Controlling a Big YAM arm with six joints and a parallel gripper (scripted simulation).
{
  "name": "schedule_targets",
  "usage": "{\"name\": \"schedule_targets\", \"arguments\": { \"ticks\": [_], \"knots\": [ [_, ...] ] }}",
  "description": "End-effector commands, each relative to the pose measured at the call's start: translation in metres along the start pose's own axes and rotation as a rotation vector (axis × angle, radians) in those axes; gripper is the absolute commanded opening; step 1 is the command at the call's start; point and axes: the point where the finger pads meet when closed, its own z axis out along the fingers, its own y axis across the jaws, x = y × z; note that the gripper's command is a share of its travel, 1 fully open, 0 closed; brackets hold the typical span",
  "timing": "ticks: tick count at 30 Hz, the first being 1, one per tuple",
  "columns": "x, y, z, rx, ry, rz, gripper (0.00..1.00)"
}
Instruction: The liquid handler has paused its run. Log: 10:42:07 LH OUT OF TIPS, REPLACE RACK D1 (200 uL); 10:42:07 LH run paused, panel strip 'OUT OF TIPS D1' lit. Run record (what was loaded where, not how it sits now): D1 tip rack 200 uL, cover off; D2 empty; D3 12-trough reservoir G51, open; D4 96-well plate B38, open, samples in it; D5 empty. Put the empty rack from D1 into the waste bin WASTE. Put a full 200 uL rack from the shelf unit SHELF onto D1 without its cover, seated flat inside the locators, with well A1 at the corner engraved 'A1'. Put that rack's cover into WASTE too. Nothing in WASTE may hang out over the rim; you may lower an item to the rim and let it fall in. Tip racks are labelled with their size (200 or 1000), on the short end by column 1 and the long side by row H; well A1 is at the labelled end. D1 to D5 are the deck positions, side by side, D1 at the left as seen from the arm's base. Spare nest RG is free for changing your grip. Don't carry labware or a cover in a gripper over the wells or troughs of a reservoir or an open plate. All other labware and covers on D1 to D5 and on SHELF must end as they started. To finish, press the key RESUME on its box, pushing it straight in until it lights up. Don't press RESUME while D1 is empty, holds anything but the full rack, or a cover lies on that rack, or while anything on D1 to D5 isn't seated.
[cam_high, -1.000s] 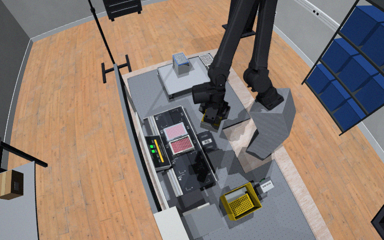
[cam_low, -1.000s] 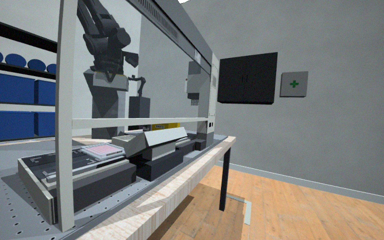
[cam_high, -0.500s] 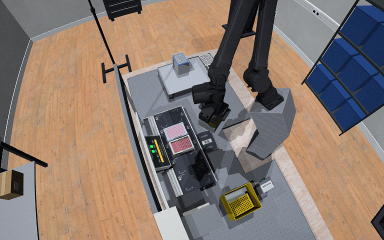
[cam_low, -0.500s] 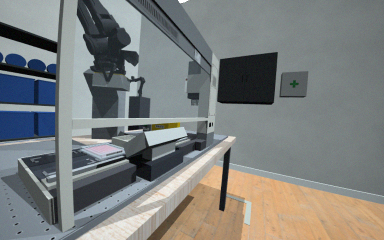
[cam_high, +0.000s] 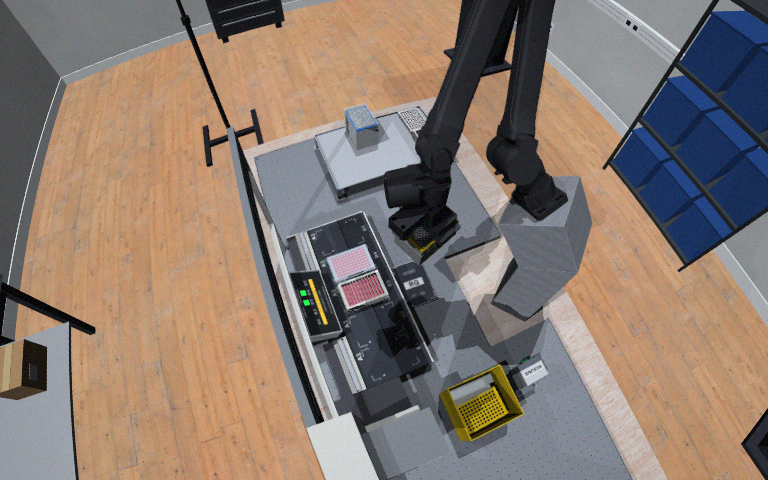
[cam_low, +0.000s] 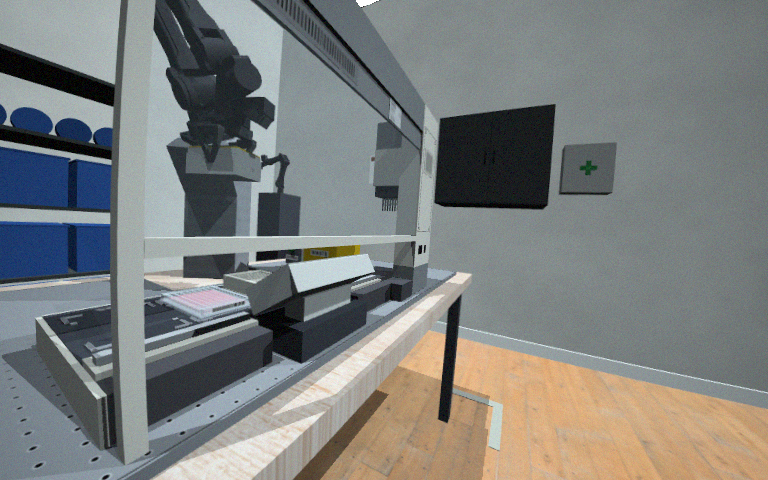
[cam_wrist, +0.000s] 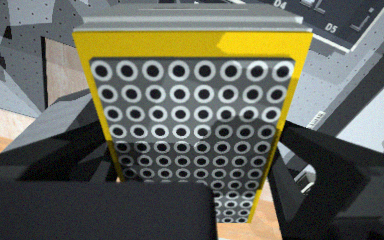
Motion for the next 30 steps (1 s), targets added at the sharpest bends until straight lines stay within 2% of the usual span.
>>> {"name": "schedule_targets", "arguments": {
  "ticks": [1,12,26,27,30],
  "knots": [
    [-0.004,-0.006,-0.003,0.006,-0.007,0.12,0.0],
    [-0.004,-0.006,-0.003,0.005,-0.007,0.34,0.0],
    [-0.008,-0.006,-0.003,0.006,-0.018,0.354,0.0],
    [-0.005,0.006,-0.001,-0.002,-0.003,0.331,0.0],
    [-0.01,0.015,0.0,0.0,-0.011,0.335,0.0]
  ]
}}
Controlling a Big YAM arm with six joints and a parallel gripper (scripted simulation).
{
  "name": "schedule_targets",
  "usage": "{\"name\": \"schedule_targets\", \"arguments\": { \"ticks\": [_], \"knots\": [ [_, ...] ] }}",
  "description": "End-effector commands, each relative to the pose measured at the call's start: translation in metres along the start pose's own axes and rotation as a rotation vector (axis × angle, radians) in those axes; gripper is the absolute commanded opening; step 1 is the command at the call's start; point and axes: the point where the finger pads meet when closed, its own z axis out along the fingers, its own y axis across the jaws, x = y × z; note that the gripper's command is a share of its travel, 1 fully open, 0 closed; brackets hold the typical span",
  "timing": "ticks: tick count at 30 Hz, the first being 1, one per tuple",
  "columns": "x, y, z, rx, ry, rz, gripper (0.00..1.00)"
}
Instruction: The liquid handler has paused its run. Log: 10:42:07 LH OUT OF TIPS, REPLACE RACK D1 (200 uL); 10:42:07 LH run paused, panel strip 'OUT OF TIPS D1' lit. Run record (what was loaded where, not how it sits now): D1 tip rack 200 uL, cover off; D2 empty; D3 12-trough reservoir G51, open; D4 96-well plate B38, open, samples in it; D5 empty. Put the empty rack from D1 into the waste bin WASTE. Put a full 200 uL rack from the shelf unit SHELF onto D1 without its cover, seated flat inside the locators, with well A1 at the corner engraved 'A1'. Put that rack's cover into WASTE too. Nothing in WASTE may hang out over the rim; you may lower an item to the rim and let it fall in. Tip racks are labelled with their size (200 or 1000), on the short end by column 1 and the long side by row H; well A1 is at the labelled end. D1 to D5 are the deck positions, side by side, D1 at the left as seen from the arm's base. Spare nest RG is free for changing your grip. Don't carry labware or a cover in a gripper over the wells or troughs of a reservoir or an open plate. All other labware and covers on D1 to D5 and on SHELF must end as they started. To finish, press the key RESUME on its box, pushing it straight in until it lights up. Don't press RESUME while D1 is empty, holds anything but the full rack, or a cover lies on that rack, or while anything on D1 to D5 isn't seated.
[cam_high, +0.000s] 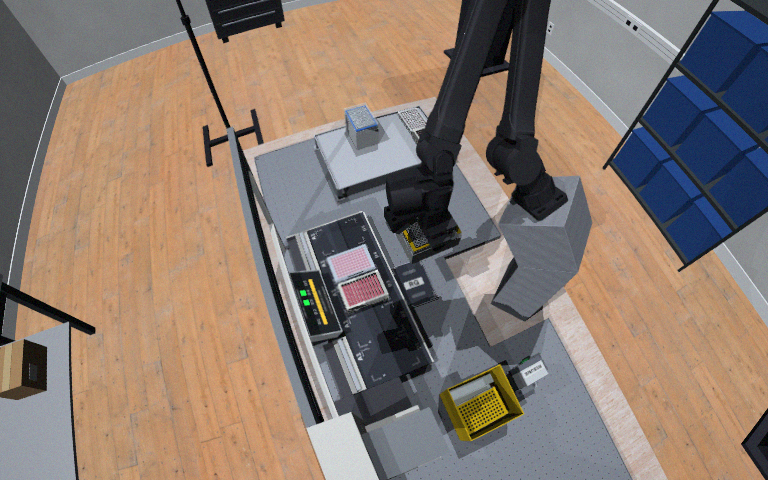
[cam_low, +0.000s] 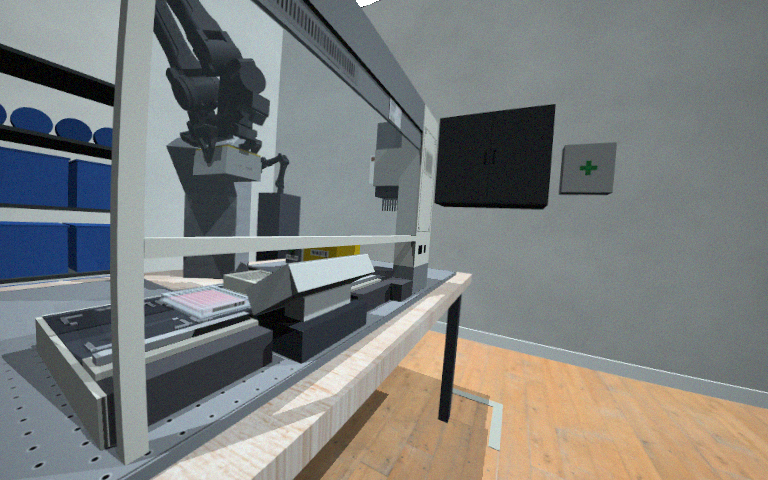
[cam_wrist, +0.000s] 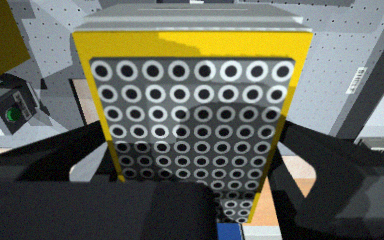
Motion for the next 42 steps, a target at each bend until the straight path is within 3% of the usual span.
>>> {"name": "schedule_targets", "arguments": {
  "ticks": [1,2,7,16,22,42],
  "knots": [
    [-0.006,0.011,0.0,-0.01,-0.015,0.016,0.0],
    [-0.017,0.013,-0.003,-0.009,-0.032,0.026,0.0],
    [-0.022,0.039,-0.004,-0.011,-0.038,0.03,0.0],
    [-0.022,0.088,-0.005,-0.016,-0.037,0.03,0.0],
    [-0.021,0.095,-0.005,-0.017,-0.036,0.029,0.0],
    [-0.019,0.189,-0.006,-0.016,-0.022,0.027,0.0]
  ]
}}
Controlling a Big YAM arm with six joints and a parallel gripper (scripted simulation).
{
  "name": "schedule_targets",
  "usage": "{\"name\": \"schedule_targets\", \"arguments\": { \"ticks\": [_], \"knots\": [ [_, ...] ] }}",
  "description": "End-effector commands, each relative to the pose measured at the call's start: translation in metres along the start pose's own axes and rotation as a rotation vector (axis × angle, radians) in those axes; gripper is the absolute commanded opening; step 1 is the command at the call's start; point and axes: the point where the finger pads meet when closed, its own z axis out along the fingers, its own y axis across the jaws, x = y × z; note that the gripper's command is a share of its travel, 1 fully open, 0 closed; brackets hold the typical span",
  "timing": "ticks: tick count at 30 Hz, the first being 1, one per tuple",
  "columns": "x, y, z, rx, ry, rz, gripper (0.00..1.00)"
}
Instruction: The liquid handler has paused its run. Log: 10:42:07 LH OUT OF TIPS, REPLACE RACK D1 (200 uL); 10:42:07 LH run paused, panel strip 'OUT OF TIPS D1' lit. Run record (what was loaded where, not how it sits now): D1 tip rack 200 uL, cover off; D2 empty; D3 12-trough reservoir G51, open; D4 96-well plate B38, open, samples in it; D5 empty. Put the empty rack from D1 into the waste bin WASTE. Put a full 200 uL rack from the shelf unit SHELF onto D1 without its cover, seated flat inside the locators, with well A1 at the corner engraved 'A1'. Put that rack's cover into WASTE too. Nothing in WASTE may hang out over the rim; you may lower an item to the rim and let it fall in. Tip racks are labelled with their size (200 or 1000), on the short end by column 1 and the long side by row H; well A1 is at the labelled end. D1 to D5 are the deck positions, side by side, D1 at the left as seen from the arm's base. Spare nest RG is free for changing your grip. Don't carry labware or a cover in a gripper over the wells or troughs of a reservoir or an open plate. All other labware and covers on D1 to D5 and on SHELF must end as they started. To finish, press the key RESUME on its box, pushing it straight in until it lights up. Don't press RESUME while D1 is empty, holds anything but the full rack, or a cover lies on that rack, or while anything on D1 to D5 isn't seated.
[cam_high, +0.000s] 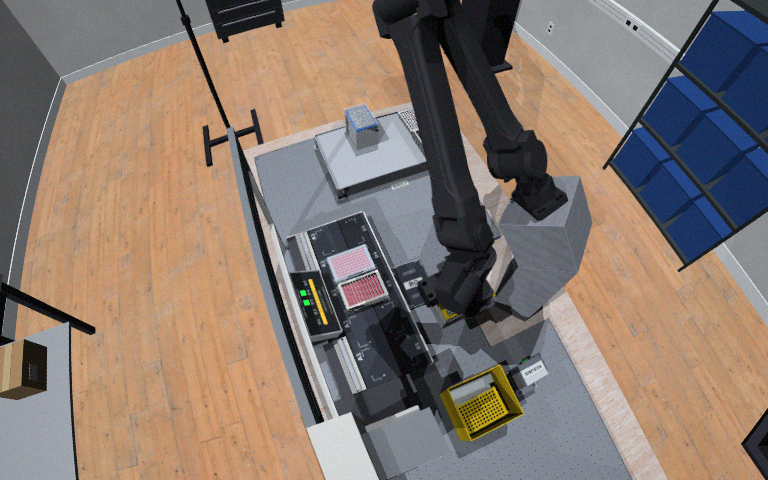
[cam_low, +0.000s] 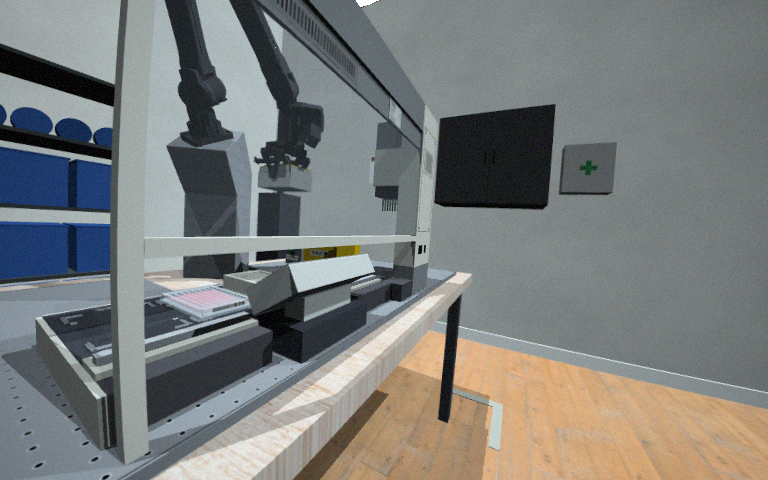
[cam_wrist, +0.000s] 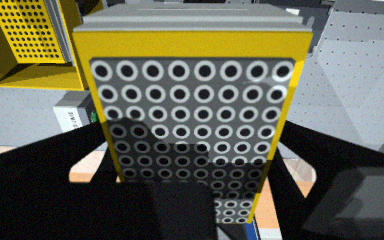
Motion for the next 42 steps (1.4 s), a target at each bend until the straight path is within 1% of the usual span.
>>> {"name": "schedule_targets", "arguments": {
  "ticks": [1,4,5,6,10,11,15,22,25,27,42],
  "knots": [
    [-0.011,0.025,-0.005,-0.005,-0.018,0.04,0.0],
    [-0.011,0.027,-0.005,-0.006,-0.018,0.04,0.0],
    [-0.007,0.016,-0.004,0.0,-0.01,0.061,0.0],
    [-0.004,0.013,-0.002,0.006,-0.003,0.065,0.0],
    [-0.007,0.017,-0.004,-0.002,-0.009,0.06,0.0],
    [-0.022,0.019,-0.004,-0.005,-0.015,0.077,0.0],
    [-0.044,0.017,-0.006,-0.009,-0.021,0.061,0.0],
    [-0.073,0.016,0.0,0.0,-0.002,0.044,0.0],
    [-0.088,0.015,0.0,0.001,-0.003,0.044,0.0],
    [-0.088,0.015,0.0,0.001,-0.003,0.044,0.0],
    [-0.165,0.009,-0.001,0.0,-0.006,0.047,0.0]
  ]
}}
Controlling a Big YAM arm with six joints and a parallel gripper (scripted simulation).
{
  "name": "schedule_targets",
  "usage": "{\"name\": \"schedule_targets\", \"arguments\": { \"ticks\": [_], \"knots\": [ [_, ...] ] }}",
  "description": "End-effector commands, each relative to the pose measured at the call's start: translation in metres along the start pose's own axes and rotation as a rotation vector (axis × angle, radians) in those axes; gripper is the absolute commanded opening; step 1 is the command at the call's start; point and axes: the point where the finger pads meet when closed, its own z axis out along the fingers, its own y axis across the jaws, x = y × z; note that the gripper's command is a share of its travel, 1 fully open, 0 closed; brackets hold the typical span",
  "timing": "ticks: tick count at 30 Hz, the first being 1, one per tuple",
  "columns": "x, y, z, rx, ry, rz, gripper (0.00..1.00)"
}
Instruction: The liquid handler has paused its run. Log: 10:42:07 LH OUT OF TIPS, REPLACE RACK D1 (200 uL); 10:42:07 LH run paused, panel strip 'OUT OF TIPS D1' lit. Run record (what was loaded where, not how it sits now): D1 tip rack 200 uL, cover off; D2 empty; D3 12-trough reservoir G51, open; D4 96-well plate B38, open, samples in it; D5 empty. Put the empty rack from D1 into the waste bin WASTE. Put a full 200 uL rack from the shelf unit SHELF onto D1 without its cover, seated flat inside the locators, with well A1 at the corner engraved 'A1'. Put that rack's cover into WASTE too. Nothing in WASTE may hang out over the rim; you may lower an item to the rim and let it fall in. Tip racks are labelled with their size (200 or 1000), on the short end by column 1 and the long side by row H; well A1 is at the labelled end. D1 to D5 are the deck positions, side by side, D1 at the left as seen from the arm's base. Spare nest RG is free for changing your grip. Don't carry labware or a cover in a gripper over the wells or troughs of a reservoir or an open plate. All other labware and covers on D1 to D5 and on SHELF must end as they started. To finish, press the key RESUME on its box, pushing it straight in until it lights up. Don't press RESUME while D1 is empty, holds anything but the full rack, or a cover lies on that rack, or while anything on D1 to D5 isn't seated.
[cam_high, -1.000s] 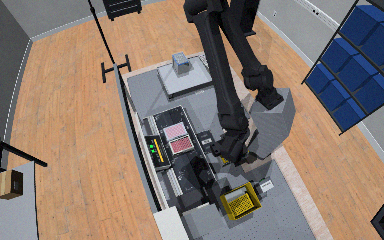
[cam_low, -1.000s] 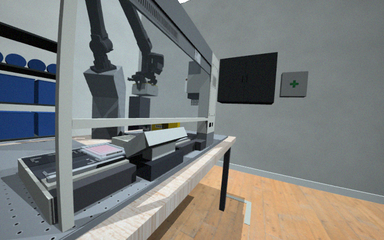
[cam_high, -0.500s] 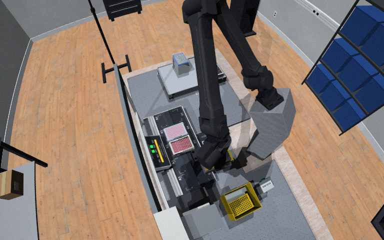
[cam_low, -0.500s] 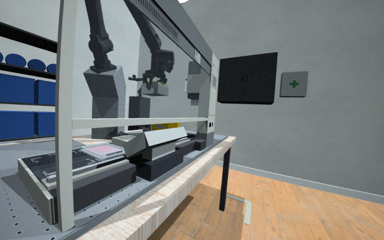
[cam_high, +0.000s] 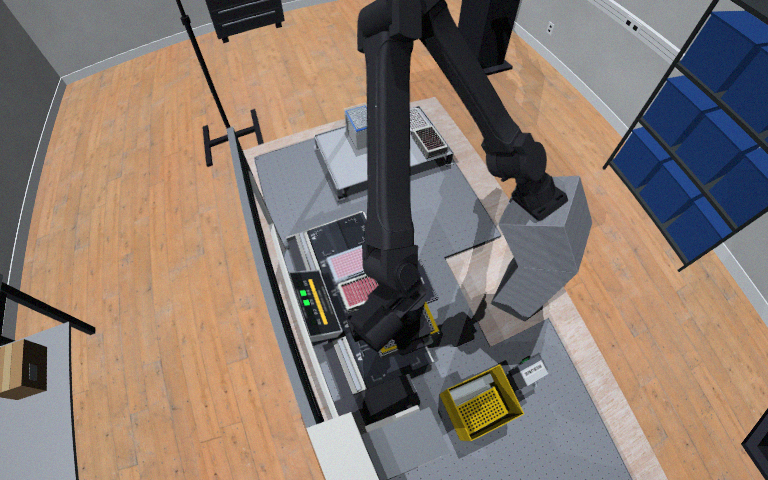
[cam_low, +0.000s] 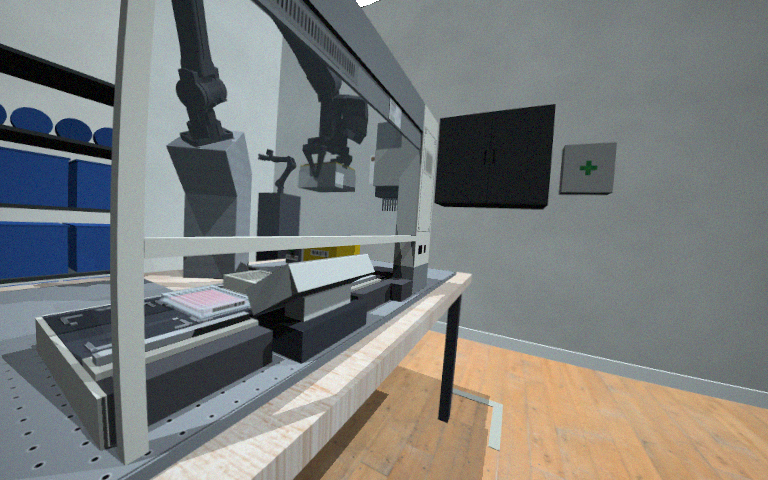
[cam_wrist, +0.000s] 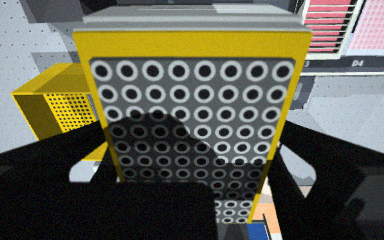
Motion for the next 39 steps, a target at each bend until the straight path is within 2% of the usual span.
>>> {"name": "schedule_targets", "arguments": {
  "ticks": [1,5,6,7,9,39],
  "knots": [
    [-0.021,0.0,0.0,0.001,0.001,-0.017,0.0],
    [-0.034,0.0,0.0,0.001,0.0,-0.017,0.0],
    [-0.03,0.003,-0.007,-0.007,-0.017,-0.013,0.0],
    [-0.033,0.002,-0.002,-0.001,-0.003,-0.021,0.0],
    [-0.023,0.001,0.0,0.004,0.008,-0.034,0.0],
    [-0.025,-0.001,-0.003,0.001,0.002,-0.027,0.0]
  ]
}}
